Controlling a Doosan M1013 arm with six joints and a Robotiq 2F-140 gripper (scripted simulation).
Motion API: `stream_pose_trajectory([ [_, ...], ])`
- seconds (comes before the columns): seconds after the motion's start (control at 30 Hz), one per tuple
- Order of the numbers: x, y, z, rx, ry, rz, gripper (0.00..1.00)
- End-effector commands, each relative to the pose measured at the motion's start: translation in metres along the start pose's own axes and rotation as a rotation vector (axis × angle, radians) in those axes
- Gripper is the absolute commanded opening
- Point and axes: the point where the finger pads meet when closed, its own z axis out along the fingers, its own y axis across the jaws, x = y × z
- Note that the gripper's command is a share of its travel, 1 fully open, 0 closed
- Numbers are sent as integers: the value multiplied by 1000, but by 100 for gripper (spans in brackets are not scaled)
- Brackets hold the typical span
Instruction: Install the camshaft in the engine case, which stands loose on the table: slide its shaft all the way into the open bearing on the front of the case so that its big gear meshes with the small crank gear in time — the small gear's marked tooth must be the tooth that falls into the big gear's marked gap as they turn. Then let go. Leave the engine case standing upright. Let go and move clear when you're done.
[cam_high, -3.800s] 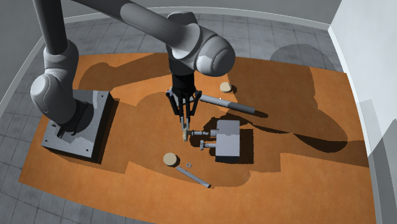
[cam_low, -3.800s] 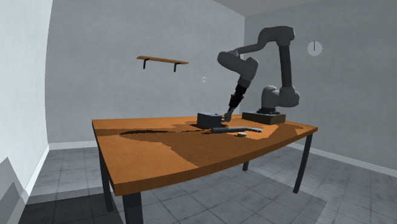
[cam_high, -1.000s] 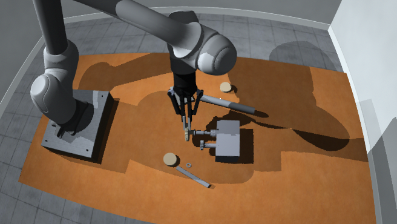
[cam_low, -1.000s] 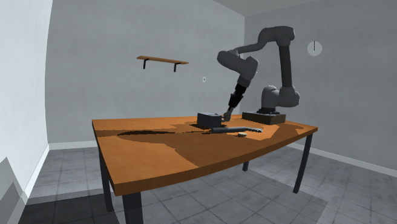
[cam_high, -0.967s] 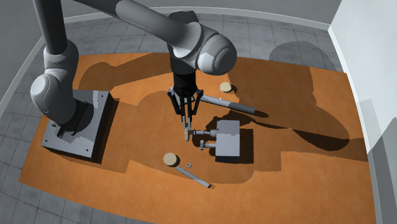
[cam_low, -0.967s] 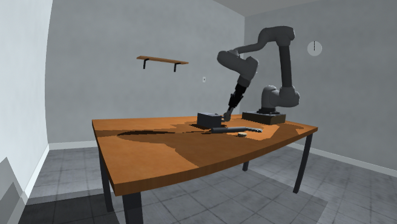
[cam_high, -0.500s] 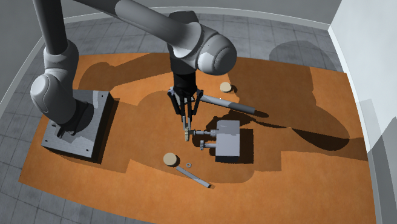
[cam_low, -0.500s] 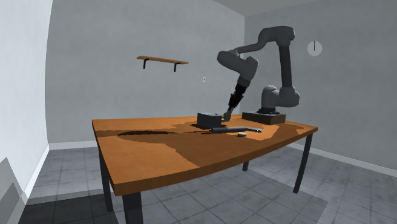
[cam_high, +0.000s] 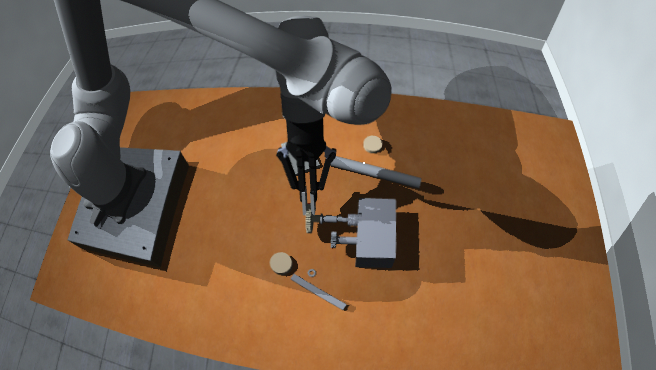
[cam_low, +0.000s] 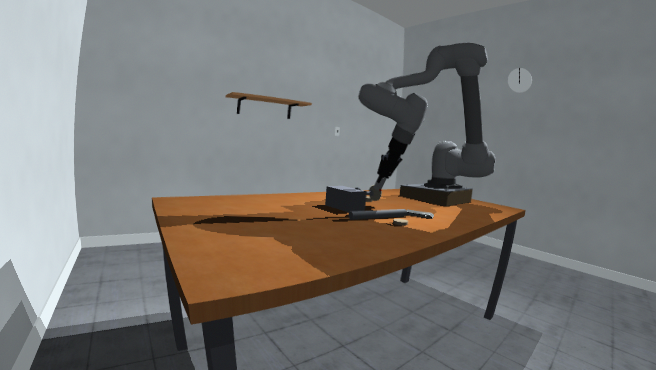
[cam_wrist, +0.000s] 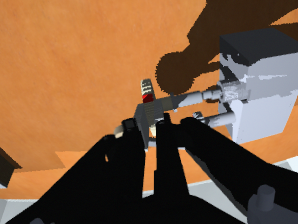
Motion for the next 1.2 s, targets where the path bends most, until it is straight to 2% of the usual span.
stream_pose_trajectory([
  [0.0,-2,1,1,6,-4,-1,5],
  [1.17,-2,10,1,10,-3,1,5],
])
